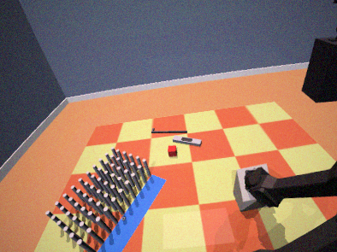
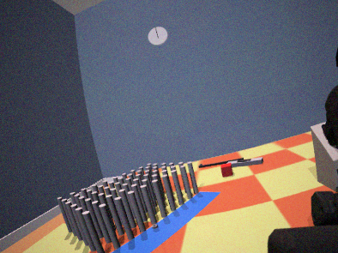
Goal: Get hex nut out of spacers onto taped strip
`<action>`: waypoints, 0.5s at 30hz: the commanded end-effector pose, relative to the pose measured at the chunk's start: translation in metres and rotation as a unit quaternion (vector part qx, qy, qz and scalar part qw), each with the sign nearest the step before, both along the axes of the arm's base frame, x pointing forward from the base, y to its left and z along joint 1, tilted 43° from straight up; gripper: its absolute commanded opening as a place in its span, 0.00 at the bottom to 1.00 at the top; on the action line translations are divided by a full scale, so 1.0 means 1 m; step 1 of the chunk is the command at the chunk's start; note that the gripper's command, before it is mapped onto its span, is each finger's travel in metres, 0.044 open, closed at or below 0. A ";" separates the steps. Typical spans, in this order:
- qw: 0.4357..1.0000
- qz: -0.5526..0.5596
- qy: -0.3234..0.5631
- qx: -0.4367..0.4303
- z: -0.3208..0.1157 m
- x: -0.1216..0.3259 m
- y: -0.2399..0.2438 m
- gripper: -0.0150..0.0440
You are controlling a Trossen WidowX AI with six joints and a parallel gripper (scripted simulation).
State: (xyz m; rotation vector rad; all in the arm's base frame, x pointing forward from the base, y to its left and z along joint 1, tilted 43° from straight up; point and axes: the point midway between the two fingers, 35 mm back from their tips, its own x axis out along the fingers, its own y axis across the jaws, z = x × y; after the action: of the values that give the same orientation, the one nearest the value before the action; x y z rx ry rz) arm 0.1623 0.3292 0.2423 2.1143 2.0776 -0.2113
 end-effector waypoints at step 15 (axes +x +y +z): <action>1.000 -0.001 0.007 -0.002 -0.017 -0.006 0.011 0.25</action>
State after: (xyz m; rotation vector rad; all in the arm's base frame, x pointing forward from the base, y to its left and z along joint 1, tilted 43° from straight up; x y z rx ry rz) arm 0.1575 0.3377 0.2322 2.1172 2.0801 -0.2098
